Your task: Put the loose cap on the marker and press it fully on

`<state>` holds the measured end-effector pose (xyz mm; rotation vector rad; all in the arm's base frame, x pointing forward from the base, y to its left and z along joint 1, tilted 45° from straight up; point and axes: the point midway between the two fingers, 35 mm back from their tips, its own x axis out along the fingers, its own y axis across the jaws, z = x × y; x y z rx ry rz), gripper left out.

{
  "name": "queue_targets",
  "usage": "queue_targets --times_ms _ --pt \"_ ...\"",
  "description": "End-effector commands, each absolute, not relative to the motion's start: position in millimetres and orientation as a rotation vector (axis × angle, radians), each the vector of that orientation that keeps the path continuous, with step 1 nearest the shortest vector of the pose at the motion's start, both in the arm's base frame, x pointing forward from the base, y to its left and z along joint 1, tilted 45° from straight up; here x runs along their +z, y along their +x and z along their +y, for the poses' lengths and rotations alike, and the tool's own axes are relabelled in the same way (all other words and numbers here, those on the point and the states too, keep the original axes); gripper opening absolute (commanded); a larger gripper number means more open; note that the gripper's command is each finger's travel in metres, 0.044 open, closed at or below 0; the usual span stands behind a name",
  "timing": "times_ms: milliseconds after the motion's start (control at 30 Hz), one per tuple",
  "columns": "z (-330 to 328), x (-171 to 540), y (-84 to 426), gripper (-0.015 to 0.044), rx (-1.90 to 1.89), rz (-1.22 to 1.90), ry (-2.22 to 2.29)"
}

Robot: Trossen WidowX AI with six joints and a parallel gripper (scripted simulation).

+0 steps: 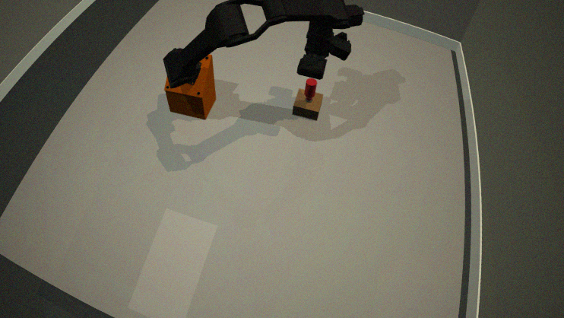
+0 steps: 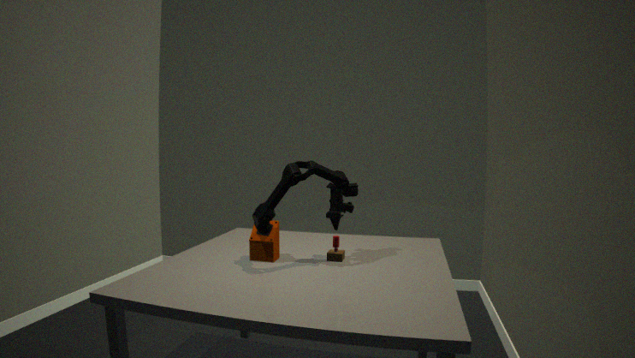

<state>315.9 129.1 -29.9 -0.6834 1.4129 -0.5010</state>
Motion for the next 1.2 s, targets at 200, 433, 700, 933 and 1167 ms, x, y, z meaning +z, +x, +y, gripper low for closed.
queue_targets --times_ms 200,433,700,933,1167 --pt "122 -38 317 0.0 -0.505 1.41 -0.68" --pt "115 -45 318 0.0 -0.506 1.41 -0.681" --pt "107 -53 319 0.0 -0.506 1.41 -0.681" --pt "101 -60 321 0.0 -0.506 1.409 -0.681" --pt "106 -56 323 0.0 -0.501 1.401 -0.669"
